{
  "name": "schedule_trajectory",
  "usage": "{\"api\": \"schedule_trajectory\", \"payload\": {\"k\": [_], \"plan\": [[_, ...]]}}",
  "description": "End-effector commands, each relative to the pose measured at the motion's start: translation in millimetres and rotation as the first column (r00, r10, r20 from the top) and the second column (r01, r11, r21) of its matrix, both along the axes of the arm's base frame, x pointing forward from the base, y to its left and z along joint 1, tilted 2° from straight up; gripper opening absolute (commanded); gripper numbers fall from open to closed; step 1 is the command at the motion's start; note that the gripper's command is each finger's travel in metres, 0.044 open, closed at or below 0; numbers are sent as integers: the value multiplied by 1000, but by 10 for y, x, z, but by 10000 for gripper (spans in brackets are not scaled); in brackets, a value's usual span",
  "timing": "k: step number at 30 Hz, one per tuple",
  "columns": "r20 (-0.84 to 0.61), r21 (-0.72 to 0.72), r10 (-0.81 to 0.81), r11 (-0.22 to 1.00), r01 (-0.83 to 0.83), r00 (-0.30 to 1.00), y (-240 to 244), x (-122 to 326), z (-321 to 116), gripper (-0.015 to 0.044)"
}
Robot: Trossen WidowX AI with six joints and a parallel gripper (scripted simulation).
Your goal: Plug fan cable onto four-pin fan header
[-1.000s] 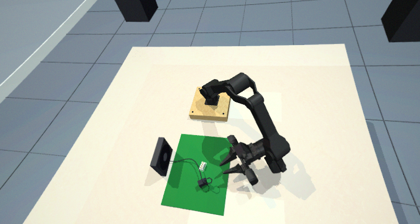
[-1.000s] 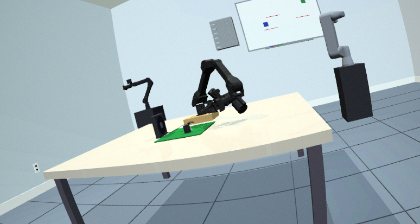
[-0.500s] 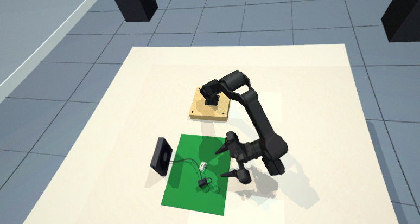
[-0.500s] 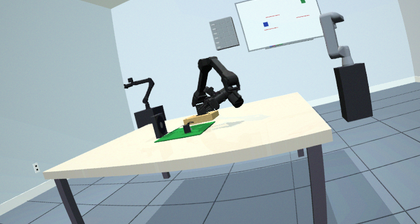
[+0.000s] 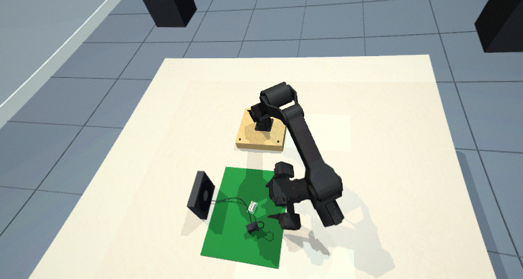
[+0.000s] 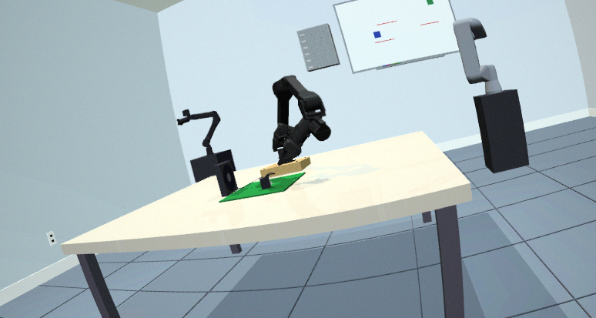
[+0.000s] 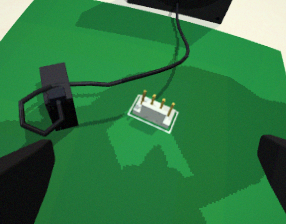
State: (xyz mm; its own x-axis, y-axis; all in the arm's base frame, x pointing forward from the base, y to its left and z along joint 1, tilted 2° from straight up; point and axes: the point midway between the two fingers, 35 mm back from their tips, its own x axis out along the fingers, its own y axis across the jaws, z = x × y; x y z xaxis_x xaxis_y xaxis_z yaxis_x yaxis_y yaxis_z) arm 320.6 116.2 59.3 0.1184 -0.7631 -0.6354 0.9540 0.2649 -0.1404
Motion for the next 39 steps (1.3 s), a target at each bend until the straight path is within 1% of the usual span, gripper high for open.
{"api": "schedule_trajectory", "payload": {"k": [1, 10, 18, 25, 32, 36, 37, 39], "plan": [[-33, 75, -23, 997, 26, 999, -4, 13, 25, 440], [-122, 264, -45, 961, 76, 992, -15, 43, 91, 440], [-171, 436, -20, 895, 93, 985, 4, 98, 192, 440], [-181, 579, 29, 811, 83, 983, 33, 166, 320, 440], [-156, 707, 93, 706, 45, 983, 63, 247, 488, 440], [-134, 756, 124, 655, 21, 983, 74, 285, 574, 440], [-154, 723, 103, 689, 41, 983, 54, 253, 508, 440], [-154, 723, 103, 689, 41, 983, 54, 253, 508, 440]]}}
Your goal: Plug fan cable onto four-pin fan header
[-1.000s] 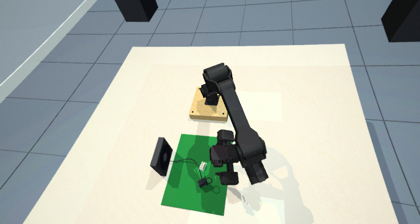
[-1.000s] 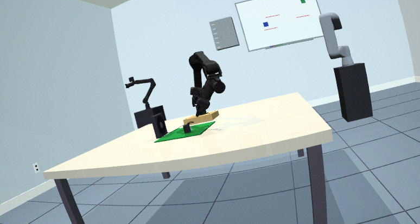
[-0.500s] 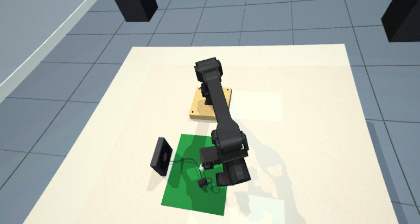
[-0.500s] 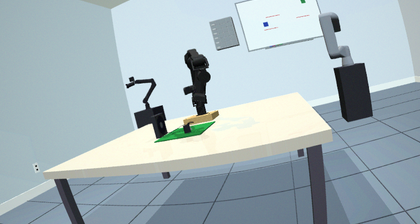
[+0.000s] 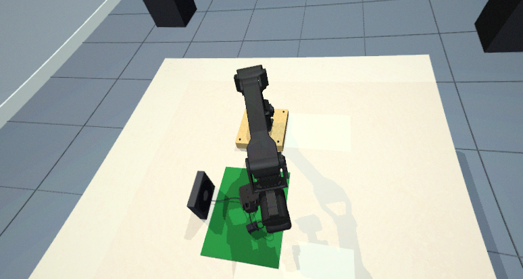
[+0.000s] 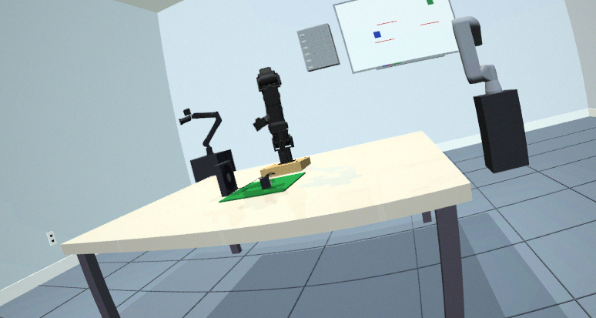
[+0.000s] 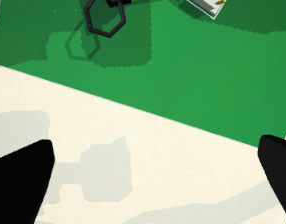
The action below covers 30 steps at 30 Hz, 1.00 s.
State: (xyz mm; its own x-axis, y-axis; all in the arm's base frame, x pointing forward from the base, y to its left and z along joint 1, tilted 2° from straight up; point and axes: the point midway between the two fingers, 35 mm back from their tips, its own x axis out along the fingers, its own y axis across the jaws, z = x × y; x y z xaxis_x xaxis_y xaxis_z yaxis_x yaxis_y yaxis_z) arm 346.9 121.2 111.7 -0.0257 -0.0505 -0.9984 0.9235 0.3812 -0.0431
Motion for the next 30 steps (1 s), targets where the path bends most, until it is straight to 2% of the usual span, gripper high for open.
{"api": "schedule_trajectory", "payload": {"k": [1, 3, 5, 8, 12, 17, 20, 23, 27, 30], "plan": [[-4, -8, 0, 1000, 0, 1000, 5, -9, -16, 440], [-7, -5, 62, 998, -62, 998, -7, 5, -6, 440], [-14, 4, 229, 973, -229, 973, -41, 43, 21, 440], [-20, 20, 488, 873, -487, 873, -98, 103, 65, 440], [-22, 41, 771, 637, -770, 636, -177, 178, 122, 440], [-13, 63, 975, 224, -973, 223, -281, 264, 190, 440], [-4, 72, 999, -53, -996, -53, -345, 313, 230, 440], [6, 76, 945, -325, -943, -326, -412, 359, 270, 440], [19, 76, 762, -646, -759, -647, -504, 416, 322, 440], [26, 73, 595, -802, -592, -803, -569, 453, 358, 440]]}}
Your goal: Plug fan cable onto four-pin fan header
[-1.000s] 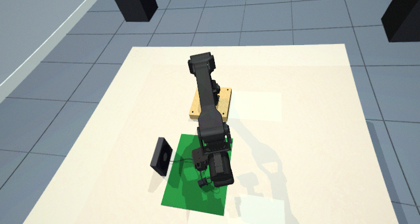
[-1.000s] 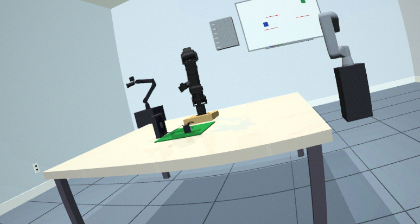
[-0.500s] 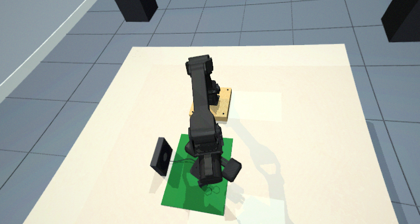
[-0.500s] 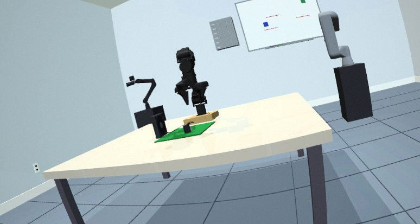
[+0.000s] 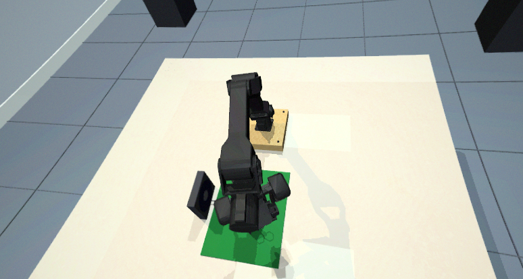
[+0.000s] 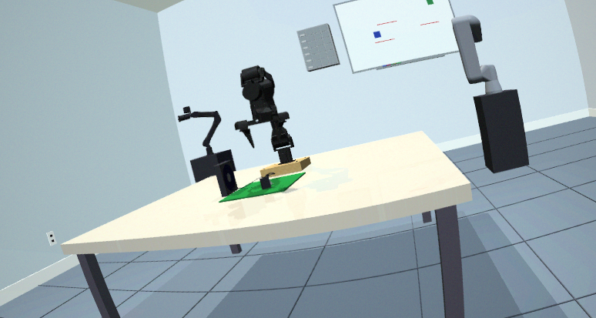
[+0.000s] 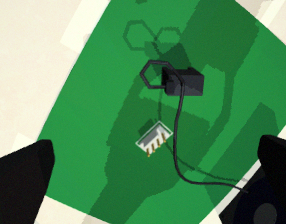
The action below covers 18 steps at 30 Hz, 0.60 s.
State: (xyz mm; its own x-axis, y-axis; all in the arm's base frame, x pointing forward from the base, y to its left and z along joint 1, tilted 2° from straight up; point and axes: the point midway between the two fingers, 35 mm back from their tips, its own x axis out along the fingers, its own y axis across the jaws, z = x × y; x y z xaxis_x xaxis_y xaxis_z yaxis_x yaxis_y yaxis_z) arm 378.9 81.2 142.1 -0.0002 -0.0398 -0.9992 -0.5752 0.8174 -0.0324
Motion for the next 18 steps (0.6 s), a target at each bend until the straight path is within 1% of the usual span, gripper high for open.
{"api": "schedule_trajectory", "payload": {"k": [1, 7, 12, 14, 18], "plan": [[-21, 37, 705, 709, -704, 709, -186, 142, 62, 440], [-14, 45, 926, 377, -925, 377, -294, 196, 118, 440], [-8, 47, 998, 63, -997, 63, -373, 230, 157, 440], [-7, 47, 1000, 18, -999, 18, -383, 234, 162, 440], [-7, 47, 1000, 18, -999, 18, -383, 234, 162, 440]]}}
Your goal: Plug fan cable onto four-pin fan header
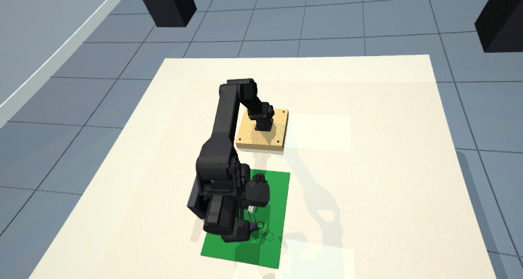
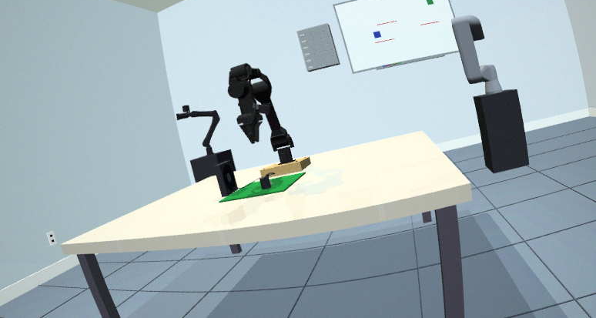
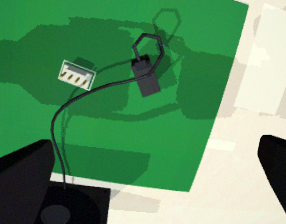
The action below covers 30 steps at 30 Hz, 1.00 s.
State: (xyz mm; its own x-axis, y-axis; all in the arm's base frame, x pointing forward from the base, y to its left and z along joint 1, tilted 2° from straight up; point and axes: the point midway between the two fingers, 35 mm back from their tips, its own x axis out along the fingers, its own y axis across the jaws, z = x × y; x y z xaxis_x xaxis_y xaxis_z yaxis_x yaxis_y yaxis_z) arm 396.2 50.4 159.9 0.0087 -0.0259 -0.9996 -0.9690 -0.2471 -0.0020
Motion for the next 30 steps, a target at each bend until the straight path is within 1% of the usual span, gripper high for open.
{"api": "schedule_trajectory", "payload": {"k": [1, 10, 13, 18, 20, 30], "plan": [[-18, 22, 338, 941, -338, 941, -75, 62, -15, 440], [-18, 22, 338, 941, -338, 941, -75, 72, -67, 440], [-18, 22, 338, 941, -338, 941, -73, 98, -270, 440], [-18, 22, 338, 941, -338, 941, -78, 85, -839, 440], [-18, 22, 338, 941, -338, 941, -82, 58, -995, 440], [-18, 22, 338, 941, -338, 941, -83, 58, -1086, 440]]}}
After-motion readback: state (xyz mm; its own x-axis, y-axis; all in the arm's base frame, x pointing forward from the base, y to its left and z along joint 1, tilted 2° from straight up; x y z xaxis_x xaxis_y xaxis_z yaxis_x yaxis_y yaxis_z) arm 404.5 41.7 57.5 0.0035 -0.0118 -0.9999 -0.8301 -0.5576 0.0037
